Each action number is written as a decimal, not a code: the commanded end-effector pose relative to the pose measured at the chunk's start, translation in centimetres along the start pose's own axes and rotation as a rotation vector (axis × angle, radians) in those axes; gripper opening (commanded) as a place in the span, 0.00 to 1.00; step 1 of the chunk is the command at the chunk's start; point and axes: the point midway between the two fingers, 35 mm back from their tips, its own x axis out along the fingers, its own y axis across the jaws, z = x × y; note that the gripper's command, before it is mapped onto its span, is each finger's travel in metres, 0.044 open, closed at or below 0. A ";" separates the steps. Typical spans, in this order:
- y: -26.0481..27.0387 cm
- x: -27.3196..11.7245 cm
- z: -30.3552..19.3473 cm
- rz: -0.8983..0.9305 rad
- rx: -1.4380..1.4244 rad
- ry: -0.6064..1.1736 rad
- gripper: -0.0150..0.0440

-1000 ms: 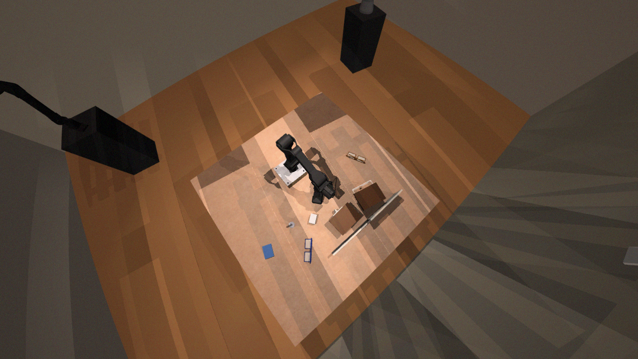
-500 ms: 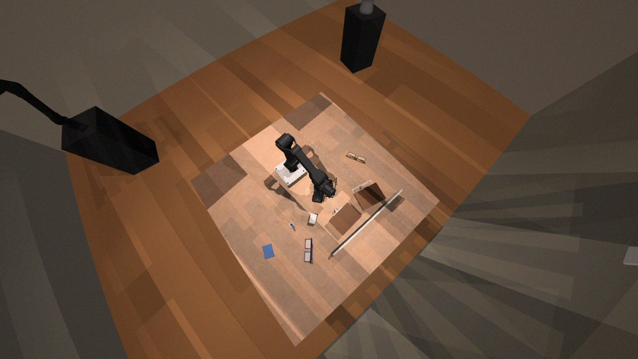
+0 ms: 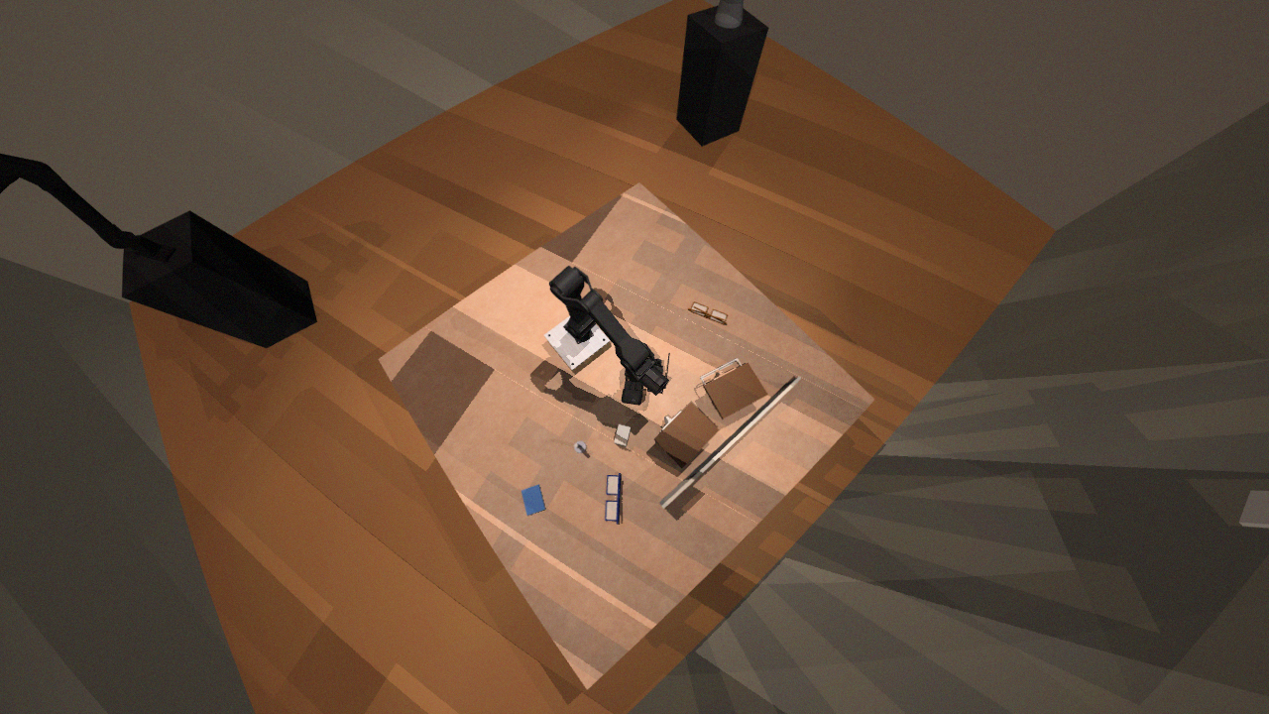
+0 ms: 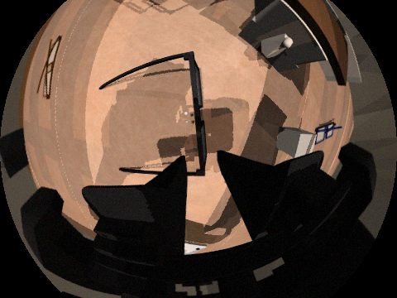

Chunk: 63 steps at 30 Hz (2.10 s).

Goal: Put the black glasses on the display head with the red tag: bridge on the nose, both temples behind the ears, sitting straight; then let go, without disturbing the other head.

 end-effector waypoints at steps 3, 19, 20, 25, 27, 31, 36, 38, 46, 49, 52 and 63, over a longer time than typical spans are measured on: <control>0.0 1.3 -0.2 0.001 0.006 0.011 0.49; 0.0 3.9 -0.3 0.001 0.006 0.011 0.49; 0.1 4.1 -0.3 0.001 0.006 0.011 0.49; 0.1 4.7 -0.4 0.001 0.006 0.011 0.49; 0.1 4.8 -0.4 0.001 0.006 0.011 0.49; 0.1 4.4 -0.2 0.002 0.002 0.004 0.46; 0.1 4.4 -0.2 0.002 0.002 0.004 0.40; 0.1 4.4 -0.2 0.002 0.002 0.004 0.38; 0.1 4.4 -0.2 0.002 0.002 0.004 0.29; 0.1 4.4 -0.2 0.002 0.002 0.004 0.25; 0.1 4.4 -0.2 0.002 0.002 0.004 0.25; -0.2 -0.3 0.2 0.001 0.004 0.007 0.25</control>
